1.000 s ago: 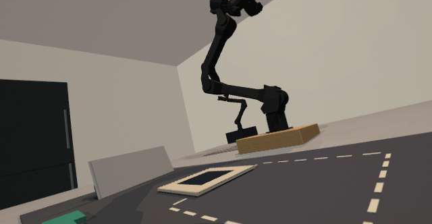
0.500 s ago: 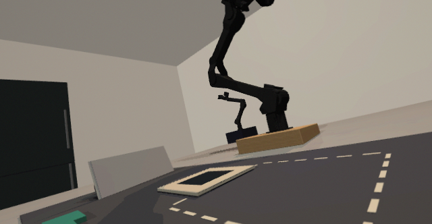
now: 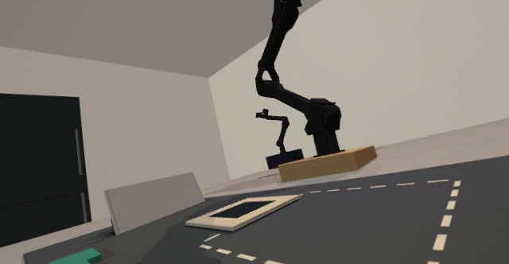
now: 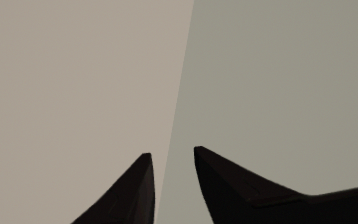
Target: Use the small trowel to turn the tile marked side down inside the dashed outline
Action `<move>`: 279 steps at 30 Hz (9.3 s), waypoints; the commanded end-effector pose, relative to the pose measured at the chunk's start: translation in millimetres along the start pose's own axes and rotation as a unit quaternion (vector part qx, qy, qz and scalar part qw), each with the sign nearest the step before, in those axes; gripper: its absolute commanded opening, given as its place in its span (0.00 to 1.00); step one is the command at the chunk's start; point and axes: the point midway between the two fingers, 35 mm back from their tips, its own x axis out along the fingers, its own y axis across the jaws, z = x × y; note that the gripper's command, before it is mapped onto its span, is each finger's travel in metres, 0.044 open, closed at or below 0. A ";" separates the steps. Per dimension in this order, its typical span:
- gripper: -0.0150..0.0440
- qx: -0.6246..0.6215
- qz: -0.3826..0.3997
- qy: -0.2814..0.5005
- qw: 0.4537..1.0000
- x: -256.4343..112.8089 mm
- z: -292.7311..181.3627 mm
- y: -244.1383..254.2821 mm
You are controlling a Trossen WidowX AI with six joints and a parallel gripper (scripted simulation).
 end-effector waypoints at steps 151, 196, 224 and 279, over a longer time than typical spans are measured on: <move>0.42 0.379 -0.407 0.772 -0.308 -577.6 -163.3 265.1; 0.42 0.270 -0.504 0.680 -0.459 -642.8 -102.2 277.7; 0.42 0.270 -0.503 0.680 -0.460 -640.0 -95.8 295.7; 0.42 0.270 -0.503 0.680 -0.460 -640.0 -95.8 295.7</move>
